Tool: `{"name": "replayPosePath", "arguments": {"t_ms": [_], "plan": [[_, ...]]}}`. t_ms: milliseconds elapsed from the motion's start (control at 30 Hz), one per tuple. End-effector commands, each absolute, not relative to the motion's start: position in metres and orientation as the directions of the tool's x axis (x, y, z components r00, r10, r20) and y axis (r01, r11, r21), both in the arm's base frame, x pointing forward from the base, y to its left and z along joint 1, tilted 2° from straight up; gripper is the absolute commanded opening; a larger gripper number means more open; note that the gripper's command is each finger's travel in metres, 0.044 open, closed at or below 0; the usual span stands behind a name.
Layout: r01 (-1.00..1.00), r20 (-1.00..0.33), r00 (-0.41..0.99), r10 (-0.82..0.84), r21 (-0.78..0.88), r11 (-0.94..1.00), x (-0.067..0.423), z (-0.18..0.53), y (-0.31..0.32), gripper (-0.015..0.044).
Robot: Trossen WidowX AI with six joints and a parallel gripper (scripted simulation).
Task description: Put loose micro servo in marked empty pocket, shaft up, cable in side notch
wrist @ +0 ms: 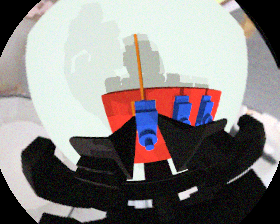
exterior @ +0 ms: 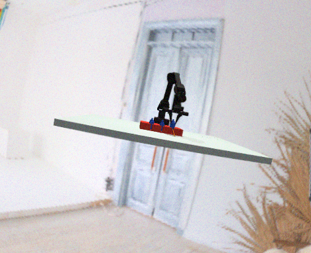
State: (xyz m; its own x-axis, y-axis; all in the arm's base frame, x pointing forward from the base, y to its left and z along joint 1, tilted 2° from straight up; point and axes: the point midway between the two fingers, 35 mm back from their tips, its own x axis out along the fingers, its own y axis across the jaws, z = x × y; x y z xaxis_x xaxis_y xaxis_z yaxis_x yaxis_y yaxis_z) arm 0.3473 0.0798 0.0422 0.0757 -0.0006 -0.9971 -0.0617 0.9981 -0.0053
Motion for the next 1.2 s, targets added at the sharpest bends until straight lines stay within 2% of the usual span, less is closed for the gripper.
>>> {"name": "replayPosePath", "arguments": {"t_ms": [0,867,1100,1167], "plan": [[-0.064,-0.997,0.073,-0.001,-0.006,0.998,0.347,0.038,0.080,0.0000],[-0.064,-0.997,0.073,-0.001,-0.006,0.998,0.348,0.019,0.080,0.0000],[-0.064,-0.997,0.073,-0.001,-0.006,0.998,0.348,0.022,0.080,0.0184],[-0.064,-0.997,0.073,-0.001,-0.006,0.998,0.348,0.024,0.080,0.0187]]}}
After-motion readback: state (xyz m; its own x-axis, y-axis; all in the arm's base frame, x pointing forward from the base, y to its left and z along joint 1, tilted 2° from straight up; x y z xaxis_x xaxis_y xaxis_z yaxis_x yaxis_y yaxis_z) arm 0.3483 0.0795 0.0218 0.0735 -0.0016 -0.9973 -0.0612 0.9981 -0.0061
